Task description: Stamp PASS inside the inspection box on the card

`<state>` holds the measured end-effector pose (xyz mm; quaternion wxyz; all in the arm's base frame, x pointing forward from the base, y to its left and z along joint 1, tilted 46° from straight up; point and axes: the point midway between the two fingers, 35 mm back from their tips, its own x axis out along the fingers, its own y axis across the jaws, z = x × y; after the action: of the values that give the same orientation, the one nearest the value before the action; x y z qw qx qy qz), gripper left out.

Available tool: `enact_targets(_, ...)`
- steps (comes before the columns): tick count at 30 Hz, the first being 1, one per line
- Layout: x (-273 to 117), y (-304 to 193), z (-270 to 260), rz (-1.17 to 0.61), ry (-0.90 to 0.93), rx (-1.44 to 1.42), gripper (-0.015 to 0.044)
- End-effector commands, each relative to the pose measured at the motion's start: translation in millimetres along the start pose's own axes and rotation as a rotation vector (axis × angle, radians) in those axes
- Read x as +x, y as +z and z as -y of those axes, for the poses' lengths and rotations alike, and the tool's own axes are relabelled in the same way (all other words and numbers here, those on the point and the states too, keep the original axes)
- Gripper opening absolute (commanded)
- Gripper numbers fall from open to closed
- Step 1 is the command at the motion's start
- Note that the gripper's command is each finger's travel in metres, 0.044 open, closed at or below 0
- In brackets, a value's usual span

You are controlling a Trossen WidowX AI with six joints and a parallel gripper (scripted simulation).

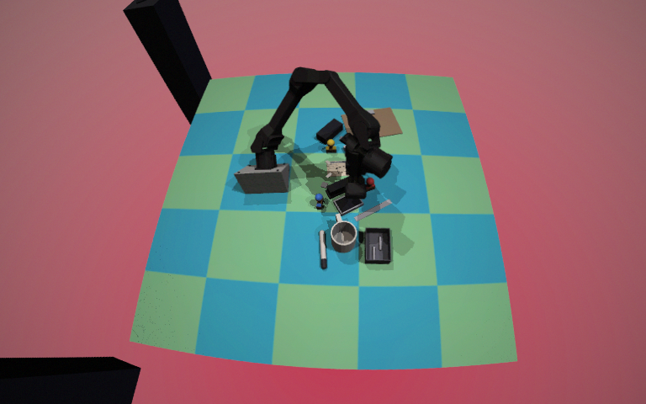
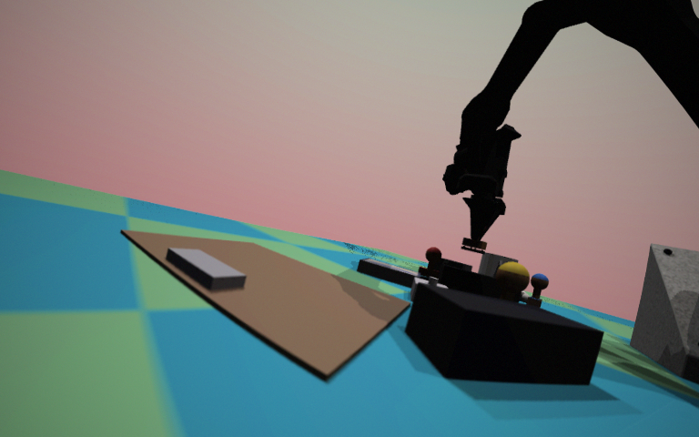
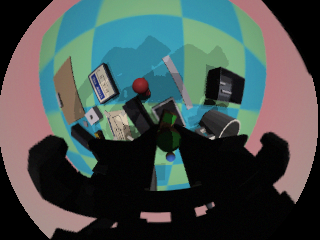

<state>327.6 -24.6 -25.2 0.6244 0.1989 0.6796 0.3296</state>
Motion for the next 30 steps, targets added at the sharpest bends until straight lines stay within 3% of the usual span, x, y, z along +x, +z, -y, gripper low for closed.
enact_targets(1,5,-16,22,-0.009,0.014,-0.003,0.0000)
enact_targets(30,21,-16,23,-0.009,0.015,-0.002,0.0000)
